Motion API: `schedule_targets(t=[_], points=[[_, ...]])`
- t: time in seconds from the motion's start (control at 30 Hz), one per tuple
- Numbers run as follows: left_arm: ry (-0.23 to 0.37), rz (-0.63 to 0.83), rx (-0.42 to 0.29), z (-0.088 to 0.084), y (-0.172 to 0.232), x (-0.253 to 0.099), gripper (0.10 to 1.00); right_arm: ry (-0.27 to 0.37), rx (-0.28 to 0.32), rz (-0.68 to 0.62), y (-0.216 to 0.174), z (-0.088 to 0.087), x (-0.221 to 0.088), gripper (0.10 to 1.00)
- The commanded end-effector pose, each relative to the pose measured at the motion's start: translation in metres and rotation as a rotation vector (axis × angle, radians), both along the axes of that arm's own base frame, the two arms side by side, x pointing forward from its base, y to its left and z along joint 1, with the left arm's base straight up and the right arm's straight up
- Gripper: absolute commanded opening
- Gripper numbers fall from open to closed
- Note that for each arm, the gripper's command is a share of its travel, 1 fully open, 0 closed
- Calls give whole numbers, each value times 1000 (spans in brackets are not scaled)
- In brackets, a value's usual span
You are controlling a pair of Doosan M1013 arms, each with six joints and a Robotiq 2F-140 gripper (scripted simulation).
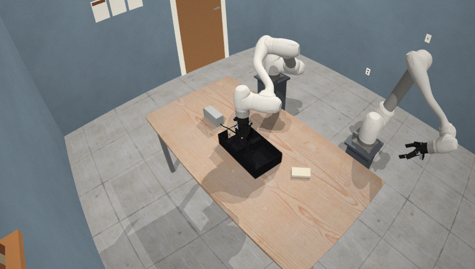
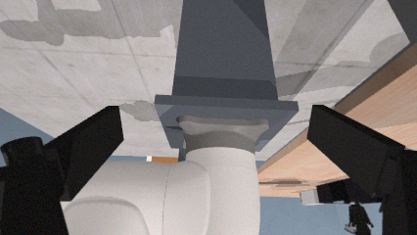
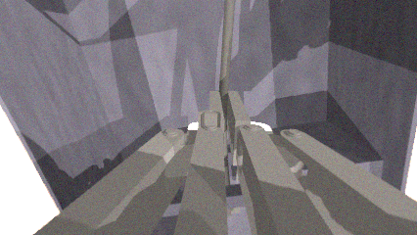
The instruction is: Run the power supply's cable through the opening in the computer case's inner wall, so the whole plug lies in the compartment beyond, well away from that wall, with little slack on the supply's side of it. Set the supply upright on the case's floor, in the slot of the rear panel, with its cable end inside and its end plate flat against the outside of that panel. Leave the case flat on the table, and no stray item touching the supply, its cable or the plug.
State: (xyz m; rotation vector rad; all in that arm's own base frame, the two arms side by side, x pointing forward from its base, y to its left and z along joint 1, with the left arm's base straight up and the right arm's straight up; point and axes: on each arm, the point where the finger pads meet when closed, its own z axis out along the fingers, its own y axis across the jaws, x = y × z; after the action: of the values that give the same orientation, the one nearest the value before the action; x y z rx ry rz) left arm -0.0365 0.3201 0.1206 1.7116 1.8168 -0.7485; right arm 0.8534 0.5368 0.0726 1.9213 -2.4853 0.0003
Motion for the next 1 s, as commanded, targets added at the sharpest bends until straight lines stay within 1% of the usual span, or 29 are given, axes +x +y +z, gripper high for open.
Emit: schedule_targets(t=[0.0,0.97], points=[[0,0,1,0,0,0,1000,-1,1,0,2,1,0,99],[0,0,1,0,0,0,1000,-1,1,0,17,0,1,99]])
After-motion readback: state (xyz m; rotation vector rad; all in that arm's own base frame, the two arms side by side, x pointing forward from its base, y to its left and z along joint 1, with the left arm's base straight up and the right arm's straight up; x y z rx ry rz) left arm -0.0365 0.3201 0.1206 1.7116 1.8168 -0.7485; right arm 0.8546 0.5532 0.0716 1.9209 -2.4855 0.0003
